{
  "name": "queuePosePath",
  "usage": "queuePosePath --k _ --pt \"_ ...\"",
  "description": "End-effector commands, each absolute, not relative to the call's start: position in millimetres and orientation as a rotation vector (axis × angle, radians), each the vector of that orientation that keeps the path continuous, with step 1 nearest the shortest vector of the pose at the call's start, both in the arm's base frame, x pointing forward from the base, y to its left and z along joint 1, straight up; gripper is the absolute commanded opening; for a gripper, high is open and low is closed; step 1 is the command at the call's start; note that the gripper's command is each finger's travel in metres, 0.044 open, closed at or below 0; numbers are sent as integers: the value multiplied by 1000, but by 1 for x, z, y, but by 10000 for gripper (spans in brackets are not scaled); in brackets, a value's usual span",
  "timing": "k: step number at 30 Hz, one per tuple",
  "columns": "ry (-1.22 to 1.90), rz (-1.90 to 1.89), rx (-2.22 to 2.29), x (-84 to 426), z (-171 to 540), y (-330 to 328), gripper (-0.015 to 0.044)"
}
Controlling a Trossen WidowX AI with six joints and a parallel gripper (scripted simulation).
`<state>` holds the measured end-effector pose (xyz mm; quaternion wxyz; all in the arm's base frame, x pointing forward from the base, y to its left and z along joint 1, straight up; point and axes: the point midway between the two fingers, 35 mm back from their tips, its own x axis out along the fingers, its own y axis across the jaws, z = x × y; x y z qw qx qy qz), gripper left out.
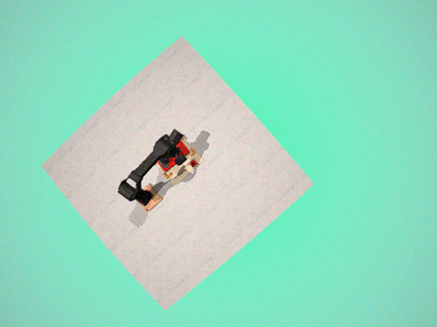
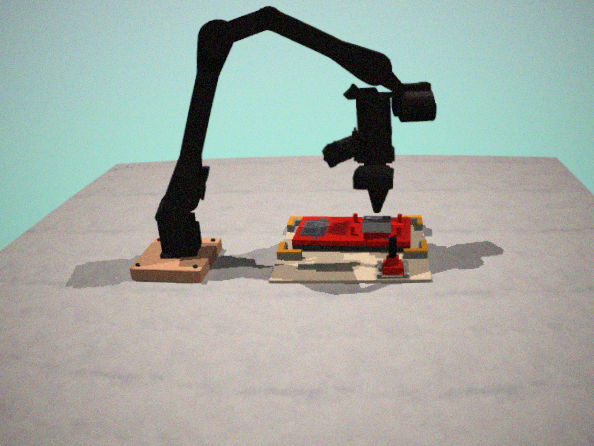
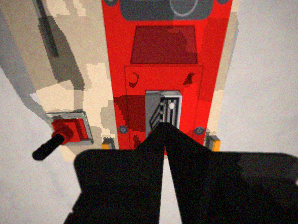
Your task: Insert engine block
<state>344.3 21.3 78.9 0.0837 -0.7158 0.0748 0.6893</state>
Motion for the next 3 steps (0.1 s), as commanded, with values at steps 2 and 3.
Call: queuePosePath --k 2,3 --pt "227 2060 -2133 344 79 21 26" --pt "227 2060 -2133 344 79 21 53"
